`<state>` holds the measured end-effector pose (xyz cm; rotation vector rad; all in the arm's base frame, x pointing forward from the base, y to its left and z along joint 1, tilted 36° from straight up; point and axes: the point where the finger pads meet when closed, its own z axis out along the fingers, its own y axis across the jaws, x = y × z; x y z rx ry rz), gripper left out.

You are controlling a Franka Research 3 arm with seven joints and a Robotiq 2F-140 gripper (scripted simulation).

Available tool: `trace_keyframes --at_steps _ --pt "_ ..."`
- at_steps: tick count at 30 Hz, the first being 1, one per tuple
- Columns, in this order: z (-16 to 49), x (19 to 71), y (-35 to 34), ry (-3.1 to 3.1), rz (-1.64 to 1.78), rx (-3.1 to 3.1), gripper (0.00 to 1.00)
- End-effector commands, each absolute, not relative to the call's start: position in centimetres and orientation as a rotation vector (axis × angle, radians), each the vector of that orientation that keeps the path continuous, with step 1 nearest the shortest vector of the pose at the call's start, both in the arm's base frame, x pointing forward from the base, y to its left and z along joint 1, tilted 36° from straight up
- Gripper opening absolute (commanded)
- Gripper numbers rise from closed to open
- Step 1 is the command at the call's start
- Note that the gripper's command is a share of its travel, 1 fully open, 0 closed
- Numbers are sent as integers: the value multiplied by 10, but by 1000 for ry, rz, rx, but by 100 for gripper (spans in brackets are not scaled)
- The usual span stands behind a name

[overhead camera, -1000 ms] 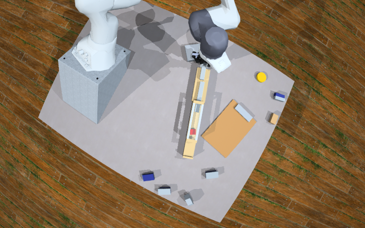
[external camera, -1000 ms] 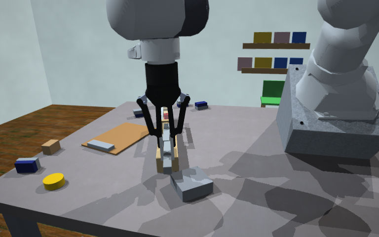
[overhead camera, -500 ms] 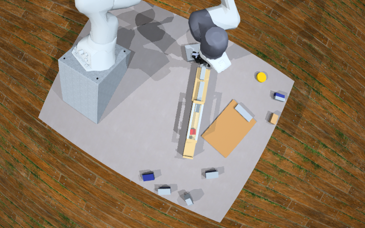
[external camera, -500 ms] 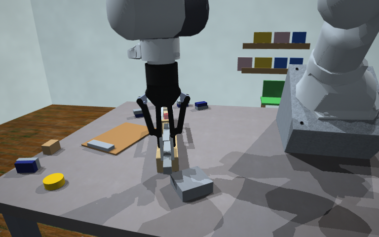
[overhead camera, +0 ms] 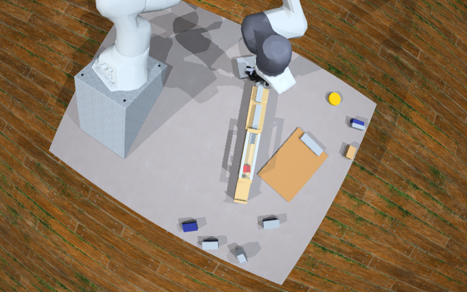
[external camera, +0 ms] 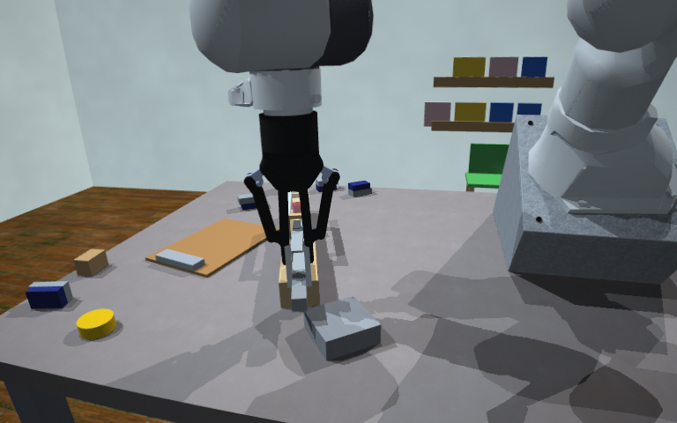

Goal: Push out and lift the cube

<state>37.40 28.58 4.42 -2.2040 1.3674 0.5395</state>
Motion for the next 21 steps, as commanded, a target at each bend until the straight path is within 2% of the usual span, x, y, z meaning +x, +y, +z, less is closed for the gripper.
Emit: trace_keyframes --at_steps 1,21 --pt "44 378 283 1374 533 -2201 0" --pt "27 391 262 1374 533 -2201 0"
